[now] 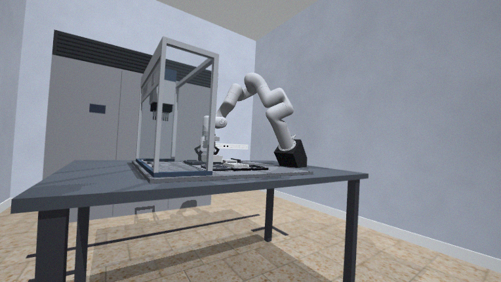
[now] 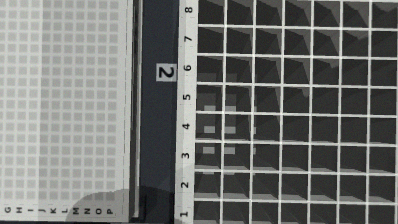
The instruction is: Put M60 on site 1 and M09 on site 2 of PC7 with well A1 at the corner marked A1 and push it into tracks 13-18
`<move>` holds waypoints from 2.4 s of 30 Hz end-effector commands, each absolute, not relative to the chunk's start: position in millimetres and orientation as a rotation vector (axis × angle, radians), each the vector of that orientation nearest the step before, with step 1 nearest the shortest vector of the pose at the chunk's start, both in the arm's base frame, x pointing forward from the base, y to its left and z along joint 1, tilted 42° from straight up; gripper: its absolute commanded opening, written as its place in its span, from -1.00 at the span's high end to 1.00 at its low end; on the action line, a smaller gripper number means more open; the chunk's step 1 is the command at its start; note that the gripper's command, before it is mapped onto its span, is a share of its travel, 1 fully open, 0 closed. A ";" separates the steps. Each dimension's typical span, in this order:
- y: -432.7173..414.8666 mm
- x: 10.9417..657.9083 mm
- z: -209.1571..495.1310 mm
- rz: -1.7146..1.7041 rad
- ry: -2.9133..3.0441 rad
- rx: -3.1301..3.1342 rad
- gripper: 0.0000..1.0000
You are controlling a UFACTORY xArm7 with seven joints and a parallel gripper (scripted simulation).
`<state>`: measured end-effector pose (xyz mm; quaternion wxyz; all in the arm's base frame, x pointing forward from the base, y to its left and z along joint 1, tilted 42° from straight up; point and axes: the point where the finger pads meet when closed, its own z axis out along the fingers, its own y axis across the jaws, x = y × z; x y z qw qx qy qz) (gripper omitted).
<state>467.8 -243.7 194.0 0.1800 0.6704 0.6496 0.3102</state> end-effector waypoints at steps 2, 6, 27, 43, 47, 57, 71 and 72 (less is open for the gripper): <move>-248.9 468.1 194.8 0.876 1.829 1.894 -1.00; -250.2 468.1 194.6 0.876 1.829 1.894 -1.00; -262.7 468.6 192.3 0.876 1.829 1.894 -1.00; -271.8 468.8 190.6 0.875 1.829 1.894 -1.00; -274.5 468.9 190.2 0.875 1.829 1.894 -1.00; -279.8 469.1 189.2 0.875 1.829 1.894 -1.00; -284.7 469.2 188.3 0.875 1.829 1.894 -1.00; -285.0 468.2 189.5 0.875 1.829 1.894 -1.00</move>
